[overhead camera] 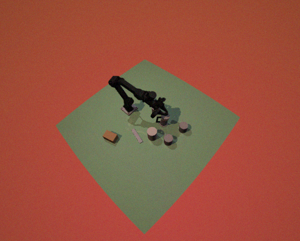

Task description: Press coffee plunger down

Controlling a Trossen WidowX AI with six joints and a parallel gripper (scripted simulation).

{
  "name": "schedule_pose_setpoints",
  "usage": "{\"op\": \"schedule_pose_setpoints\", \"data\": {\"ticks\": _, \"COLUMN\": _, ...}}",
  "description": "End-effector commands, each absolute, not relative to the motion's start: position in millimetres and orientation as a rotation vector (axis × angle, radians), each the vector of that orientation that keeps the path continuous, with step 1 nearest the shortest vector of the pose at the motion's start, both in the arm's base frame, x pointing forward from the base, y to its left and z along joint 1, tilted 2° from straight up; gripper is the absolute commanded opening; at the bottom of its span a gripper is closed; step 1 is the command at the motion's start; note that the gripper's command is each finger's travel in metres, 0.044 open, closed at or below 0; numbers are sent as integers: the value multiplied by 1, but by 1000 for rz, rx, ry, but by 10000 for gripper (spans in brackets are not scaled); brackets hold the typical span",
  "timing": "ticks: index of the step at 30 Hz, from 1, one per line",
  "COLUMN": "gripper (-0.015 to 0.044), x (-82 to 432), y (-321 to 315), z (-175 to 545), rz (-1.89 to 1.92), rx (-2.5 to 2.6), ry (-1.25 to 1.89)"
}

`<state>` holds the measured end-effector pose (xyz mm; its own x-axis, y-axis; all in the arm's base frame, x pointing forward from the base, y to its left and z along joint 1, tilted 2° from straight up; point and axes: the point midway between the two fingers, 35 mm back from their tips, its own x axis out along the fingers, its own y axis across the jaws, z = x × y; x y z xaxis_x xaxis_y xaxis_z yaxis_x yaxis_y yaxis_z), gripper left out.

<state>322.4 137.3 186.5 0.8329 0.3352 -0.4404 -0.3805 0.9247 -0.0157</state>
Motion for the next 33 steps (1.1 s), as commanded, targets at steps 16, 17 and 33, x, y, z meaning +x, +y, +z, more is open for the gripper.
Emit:
{"op": "schedule_pose_setpoints", "data": {"ticks": 16, "gripper": 117, "x": 324, "y": 138, "z": 180, "rz": 382, "rx": -115, "ry": 471}}
{"op": "schedule_pose_setpoints", "data": {"ticks": 17, "gripper": 117, "x": 324, "y": 138, "z": 180, "rz": 382, "rx": -115, "ry": 471}}
{"op": "schedule_pose_setpoints", "data": {"ticks": 33, "gripper": 301, "x": 324, "y": 138, "z": 185, "rz": 380, "rx": -106, "ry": 455}}
